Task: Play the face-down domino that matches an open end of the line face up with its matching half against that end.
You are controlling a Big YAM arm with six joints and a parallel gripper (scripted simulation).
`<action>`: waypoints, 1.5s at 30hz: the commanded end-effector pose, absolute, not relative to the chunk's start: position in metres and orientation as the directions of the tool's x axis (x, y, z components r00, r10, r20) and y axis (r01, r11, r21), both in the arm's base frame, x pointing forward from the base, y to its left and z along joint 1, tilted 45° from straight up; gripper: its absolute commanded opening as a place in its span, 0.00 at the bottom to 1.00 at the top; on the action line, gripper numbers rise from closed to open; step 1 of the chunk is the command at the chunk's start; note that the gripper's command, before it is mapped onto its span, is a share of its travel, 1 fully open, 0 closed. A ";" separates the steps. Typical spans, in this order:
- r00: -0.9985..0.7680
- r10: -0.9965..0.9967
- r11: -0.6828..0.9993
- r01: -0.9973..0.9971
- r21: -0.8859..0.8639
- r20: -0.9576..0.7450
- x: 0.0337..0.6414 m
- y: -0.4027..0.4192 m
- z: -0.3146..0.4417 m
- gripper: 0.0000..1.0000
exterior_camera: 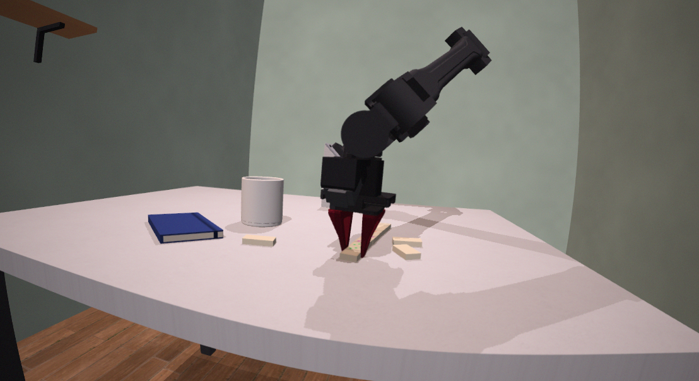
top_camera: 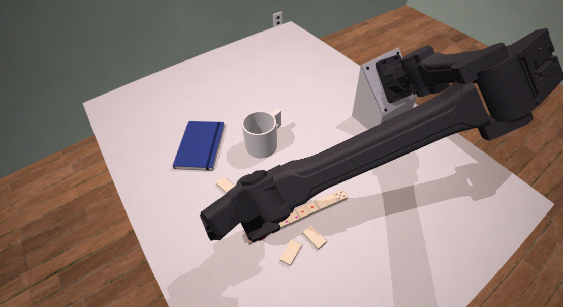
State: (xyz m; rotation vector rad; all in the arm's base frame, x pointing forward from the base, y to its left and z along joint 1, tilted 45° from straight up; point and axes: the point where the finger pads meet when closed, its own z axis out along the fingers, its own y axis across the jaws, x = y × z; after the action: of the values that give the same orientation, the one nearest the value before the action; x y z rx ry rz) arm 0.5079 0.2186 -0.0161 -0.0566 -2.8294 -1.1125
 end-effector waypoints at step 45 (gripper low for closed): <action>-0.996 -0.007 0.732 0.058 0.679 0.092 0.513 0.219 -0.010 0.94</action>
State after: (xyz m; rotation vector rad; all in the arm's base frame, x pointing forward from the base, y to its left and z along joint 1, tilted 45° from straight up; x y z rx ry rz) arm 0.5078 0.2174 -0.0158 -0.0564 -2.8290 -1.1113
